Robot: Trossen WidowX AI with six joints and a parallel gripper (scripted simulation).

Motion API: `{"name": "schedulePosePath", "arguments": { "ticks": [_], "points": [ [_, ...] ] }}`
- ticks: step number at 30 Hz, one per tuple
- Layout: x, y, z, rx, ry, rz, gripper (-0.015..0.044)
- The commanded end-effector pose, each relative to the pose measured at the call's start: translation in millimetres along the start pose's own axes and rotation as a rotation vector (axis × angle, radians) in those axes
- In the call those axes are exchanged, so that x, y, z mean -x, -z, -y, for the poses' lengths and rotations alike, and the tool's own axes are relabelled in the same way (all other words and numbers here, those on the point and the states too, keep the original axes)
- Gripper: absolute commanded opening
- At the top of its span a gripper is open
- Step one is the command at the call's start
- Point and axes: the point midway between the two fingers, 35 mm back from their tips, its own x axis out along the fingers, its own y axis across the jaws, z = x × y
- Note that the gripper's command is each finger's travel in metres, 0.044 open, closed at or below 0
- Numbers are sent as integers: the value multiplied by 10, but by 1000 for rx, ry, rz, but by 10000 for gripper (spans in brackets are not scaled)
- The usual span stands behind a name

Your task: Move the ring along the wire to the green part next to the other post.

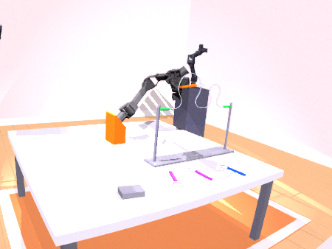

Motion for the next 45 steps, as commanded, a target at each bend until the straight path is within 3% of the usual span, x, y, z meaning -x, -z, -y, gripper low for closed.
{"name": "schedulePosePath", "arguments": {
  "ticks": [1, 45],
  "points": [
    [-9, -4, -20, -57, -31, 7, -150],
    [-4, -66, -235, -536, -294, 66, -150]
  ]
}}
